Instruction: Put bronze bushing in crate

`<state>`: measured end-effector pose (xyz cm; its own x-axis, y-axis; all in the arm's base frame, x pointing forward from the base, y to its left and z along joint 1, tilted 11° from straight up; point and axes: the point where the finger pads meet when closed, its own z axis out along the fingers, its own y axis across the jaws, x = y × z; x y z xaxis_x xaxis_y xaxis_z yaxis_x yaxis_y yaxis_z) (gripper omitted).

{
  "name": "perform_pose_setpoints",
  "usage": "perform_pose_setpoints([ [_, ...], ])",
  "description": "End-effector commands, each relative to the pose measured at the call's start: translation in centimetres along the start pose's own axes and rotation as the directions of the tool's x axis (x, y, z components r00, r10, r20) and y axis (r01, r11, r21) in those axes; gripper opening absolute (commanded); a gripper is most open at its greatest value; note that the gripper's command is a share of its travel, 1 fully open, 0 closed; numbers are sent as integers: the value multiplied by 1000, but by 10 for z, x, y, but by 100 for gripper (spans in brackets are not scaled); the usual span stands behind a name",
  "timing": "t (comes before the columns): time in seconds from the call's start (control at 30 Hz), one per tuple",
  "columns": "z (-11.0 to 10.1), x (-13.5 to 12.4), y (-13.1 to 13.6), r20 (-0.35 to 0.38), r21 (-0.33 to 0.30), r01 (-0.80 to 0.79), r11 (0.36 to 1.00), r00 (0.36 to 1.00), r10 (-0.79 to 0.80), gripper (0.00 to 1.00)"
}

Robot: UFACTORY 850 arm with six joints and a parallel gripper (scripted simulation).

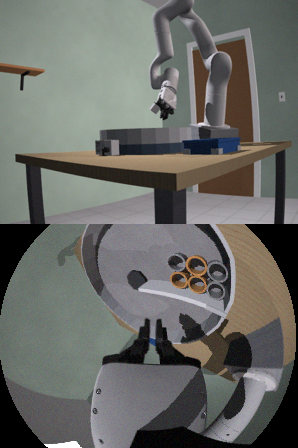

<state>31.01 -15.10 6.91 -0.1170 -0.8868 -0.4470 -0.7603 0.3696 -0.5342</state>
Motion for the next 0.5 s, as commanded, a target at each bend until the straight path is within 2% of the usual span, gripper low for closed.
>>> perform_pose_setpoints([
  [0.0,0,6,-1,-24,27,-162,986,986,162,10],
  [0.2,0,12,-1,-41,64,-313,948,948,316,10],
  [0.27,0,12,-1,-41,64,-313,948,948,316,10],
  [0.33,-1,17,-1,-47,89,-403,911,912,408,10],
  [0.47,-1,21,-1,-50,115,-485,867,869,493,10],
])
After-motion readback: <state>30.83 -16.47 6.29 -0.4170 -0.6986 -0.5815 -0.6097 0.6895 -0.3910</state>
